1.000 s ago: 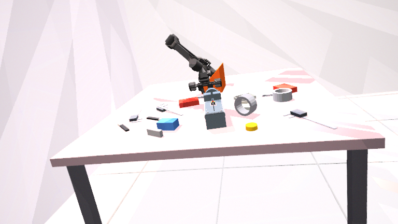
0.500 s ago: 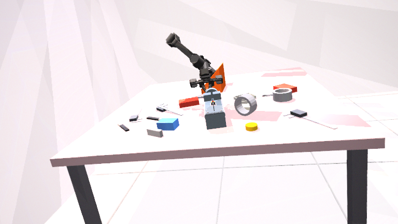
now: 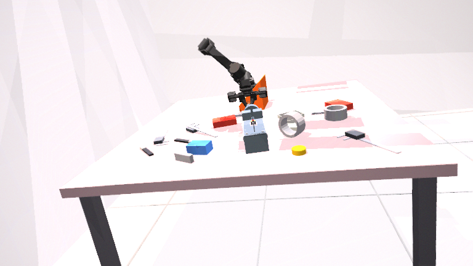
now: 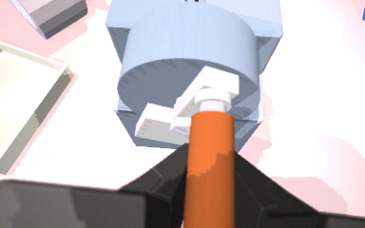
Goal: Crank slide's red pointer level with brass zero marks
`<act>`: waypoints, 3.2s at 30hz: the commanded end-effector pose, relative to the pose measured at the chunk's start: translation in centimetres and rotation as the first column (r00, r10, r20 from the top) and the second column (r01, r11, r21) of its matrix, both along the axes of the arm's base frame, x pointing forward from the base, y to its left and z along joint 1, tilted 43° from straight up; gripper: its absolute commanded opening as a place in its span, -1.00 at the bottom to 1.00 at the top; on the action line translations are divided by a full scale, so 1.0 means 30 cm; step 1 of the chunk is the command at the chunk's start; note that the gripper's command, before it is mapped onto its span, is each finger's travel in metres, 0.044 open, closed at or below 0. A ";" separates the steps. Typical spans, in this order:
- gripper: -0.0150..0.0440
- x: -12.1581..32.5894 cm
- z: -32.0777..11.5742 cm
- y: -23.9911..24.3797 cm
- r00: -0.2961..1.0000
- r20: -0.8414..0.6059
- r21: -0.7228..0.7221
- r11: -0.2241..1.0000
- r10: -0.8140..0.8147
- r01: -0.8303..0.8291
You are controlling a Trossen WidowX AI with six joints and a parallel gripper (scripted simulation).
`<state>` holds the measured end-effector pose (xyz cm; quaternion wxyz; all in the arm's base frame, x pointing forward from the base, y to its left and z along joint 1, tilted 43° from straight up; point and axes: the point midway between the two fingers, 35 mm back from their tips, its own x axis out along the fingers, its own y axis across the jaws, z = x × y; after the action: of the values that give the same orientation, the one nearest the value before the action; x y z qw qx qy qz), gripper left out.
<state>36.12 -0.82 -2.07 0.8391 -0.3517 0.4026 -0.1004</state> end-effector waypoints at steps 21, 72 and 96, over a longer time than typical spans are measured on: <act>-0.49 -0.008 -0.032 0.046 1.000 -0.006 0.004 1.000 0.020 -0.020; -0.49 -0.014 -0.086 0.065 1.000 -0.006 0.005 1.000 0.020 -0.020; -0.49 -0.020 -0.152 0.048 1.000 -0.006 0.004 1.000 0.020 -0.020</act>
<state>35.62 0.86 -5.83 0.8413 -0.3550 0.3962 -0.0956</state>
